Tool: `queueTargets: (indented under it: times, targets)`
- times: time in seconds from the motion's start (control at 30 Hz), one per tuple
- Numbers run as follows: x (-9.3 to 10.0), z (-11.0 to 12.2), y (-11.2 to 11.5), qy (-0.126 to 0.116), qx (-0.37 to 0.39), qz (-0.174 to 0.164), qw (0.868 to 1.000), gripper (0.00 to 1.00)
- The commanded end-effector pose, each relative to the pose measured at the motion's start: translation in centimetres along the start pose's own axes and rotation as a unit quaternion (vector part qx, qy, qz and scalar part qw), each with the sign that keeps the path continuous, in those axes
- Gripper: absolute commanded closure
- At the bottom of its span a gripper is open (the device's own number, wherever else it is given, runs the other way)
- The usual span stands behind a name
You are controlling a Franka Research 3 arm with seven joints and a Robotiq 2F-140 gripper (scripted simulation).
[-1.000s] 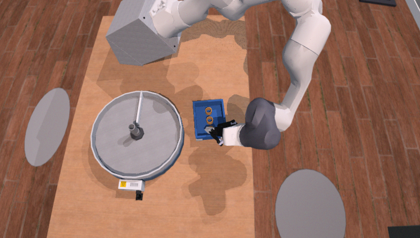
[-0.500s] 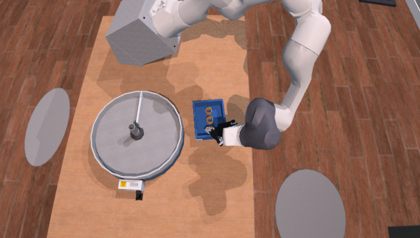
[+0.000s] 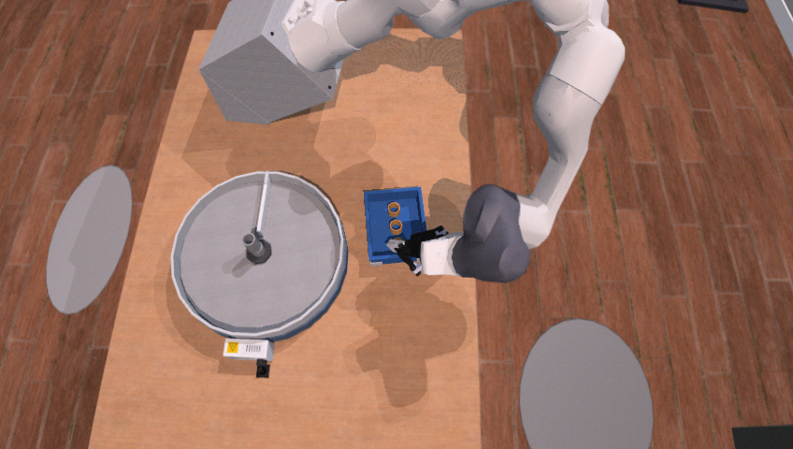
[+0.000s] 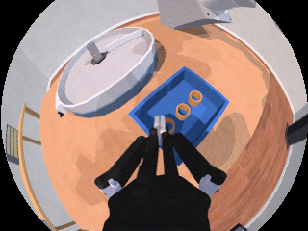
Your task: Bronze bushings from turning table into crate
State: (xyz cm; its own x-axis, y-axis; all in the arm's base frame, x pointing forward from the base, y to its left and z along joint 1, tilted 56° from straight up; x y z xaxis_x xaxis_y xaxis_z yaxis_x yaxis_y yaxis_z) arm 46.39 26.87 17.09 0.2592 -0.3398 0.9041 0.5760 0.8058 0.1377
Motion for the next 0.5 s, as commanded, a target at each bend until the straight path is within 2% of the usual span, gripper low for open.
queueTargets:
  times: [0.0, 0.2, 0.23, 0.47]
  targets:
    - [-0.03, 0.07, 0.22, 0.000, -0.002, -0.002, 1.000, 1.00]
    - [-0.03, 0.07, 0.22, 0.000, -0.002, -0.002, 1.000, 1.00]
    - [-0.03, 0.07, 0.22, 0.000, -0.002, -0.002, 1.000, 0.93]
    - [-0.03, 0.07, 0.22, 0.000, -0.002, -0.002, 1.000, 0.93]
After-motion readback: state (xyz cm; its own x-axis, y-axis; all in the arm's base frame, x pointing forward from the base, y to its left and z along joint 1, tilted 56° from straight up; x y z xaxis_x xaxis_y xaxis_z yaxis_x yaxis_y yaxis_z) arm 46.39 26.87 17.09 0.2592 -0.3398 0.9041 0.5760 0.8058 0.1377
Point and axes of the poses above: the point where the finger pads meet when closed, its own x axis back along the fingers, its own z axis across the jaws, y = z × x, the point moved 4 cm from there along x, back along the fingers, and after that the axes turned 11 degrees about -x, right-handed, at the moved point
